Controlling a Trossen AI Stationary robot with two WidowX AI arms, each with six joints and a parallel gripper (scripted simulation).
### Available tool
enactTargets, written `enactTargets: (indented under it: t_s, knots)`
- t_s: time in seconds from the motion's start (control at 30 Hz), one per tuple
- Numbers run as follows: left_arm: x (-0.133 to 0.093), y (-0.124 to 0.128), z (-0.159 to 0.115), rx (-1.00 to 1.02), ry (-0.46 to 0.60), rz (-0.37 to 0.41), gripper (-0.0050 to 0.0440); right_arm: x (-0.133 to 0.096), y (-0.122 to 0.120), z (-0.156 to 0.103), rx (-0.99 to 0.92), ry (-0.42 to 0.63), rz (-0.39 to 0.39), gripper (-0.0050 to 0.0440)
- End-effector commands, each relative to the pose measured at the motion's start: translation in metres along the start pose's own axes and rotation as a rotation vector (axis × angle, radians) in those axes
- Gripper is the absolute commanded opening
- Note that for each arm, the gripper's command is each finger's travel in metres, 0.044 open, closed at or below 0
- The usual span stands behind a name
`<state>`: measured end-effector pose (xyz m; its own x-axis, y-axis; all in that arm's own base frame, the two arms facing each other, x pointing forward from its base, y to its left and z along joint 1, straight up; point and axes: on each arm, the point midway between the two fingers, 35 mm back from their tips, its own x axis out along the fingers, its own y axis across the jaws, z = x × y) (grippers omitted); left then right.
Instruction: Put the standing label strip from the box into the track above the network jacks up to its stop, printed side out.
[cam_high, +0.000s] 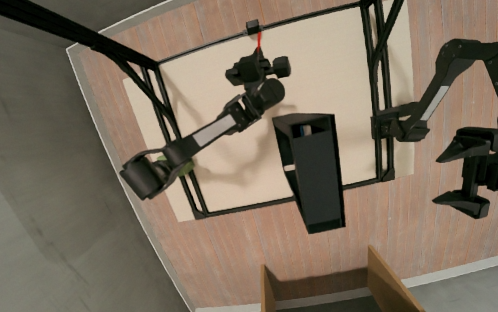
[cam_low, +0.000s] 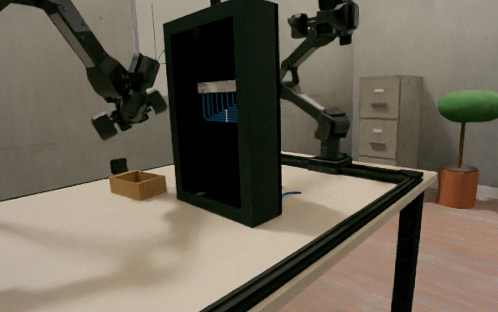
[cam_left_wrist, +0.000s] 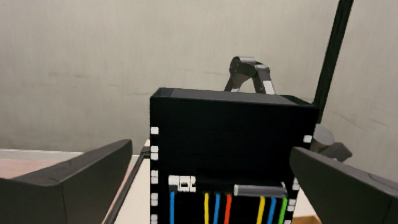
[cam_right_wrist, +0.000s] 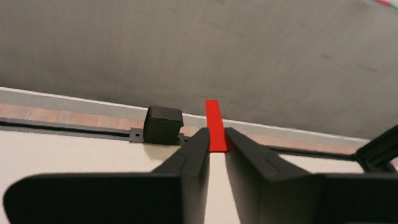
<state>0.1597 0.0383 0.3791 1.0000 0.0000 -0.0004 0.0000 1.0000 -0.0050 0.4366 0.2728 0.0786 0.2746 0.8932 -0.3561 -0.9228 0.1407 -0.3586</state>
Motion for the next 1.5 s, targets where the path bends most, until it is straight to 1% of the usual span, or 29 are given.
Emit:
enactTargets:
  t_s: [0.0, 0.67, 1.47]
  knots:
    - [0.0, -0.001, 0.003, 0.009, -0.002, 0.0, 0.044, -0.003, -0.004, 0.005, -0.049, -0.026, -0.01, -0.005]
    - [0.0, -0.001, 0.003, 0.009, -0.002, 0.0, 0.044, -0.013, -0.004, 0.011, -0.231, -0.117, -0.024, -0.005]
    - [0.0, -0.001, 0.003, 0.009, -0.002, 0.0, 0.044, -0.025, -0.002, 0.016, -0.417, -0.202, -0.044, -0.005]
